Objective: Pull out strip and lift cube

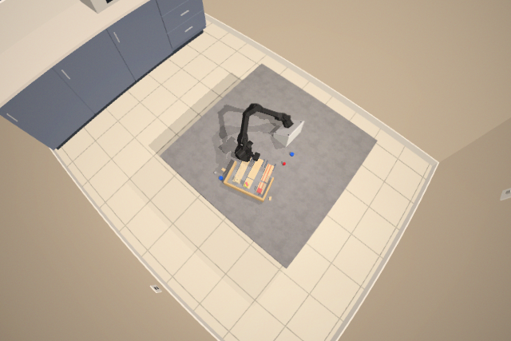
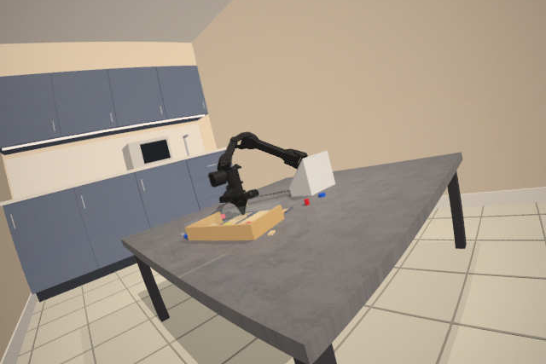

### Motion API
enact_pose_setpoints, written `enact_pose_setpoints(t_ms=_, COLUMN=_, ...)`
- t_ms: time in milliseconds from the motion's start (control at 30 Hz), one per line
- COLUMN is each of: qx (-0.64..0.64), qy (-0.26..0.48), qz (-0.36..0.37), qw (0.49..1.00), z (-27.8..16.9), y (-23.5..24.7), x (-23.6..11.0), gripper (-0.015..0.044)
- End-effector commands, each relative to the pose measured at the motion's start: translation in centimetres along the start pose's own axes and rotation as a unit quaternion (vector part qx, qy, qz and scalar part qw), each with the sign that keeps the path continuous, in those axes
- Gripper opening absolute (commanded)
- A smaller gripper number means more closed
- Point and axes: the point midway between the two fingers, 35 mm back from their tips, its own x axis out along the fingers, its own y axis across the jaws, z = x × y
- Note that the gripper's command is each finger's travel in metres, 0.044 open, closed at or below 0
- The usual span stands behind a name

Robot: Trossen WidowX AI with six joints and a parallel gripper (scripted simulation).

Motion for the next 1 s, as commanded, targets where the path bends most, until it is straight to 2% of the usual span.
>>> enact_pose_setpoints(t_ms=0, qx=-0.003, qy=0.001, qz=-0.001, qw=1.000, z=-0.01, y=0.02, x=0.15, gripper=0.0000)
enact_pose_setpoints(t_ms=967, qx=-0.003, qy=0.001, qz=-0.001, qw=1.000, z=0.04, y=-0.01, x=0.44, gripper=0.0000)
